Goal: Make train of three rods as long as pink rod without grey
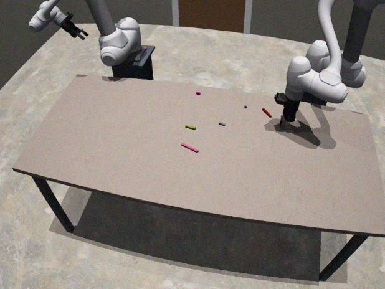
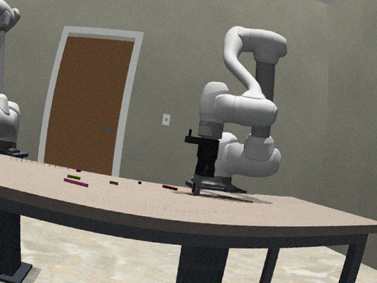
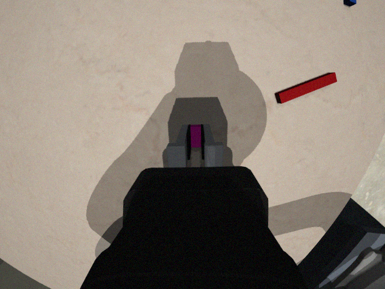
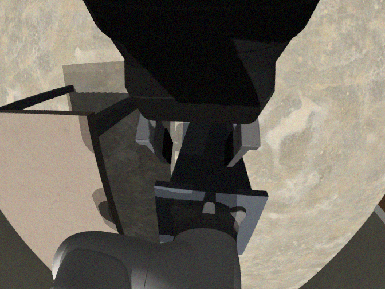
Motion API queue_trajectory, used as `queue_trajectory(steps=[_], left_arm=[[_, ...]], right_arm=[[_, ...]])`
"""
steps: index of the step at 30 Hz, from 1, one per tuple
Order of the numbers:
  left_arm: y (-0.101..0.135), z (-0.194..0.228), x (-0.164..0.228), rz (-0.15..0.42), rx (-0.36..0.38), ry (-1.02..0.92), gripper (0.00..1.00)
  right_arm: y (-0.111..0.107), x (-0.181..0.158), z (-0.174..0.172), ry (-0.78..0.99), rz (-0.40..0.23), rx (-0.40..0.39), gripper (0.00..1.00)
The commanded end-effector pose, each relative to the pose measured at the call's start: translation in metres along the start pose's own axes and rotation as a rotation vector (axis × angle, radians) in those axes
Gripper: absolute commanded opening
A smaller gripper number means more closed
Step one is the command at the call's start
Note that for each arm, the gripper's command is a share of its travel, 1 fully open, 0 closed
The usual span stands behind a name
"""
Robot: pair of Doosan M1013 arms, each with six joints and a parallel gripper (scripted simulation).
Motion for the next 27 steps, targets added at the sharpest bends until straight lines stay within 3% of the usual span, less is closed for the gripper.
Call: queue_trajectory(steps=[1, 13, 27], left_arm=[[-0.01, 0.0, 0.0, 0.001, 0.0, 0.0, 0.24], [-0.089, 0.0, 0.0, 0.001, 0.0, 0.0, 0.24], [-0.096, 0.0, -0.001, 0.001, 0.0, -0.001, 0.24]], right_arm=[[-0.001, 0.0, 0.0, 0.0, 0.0, -0.001, 1.0], [-0.001, 0.0, 0.0, 0.0, 0.0, -0.001, 1.0], [-0.001, 0.0, 0.0, 0.0, 0.0, -0.001, 1.0]])
Point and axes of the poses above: on each arm, the point where the finger pads meet when closed, its own y axis out along the fingers, its own x axis across the jaws, z = x × y, the point moved 6 cm from there along -y, back along the fingers, and after that the axes turned 6 degrees about y, right-handed, at the moved point
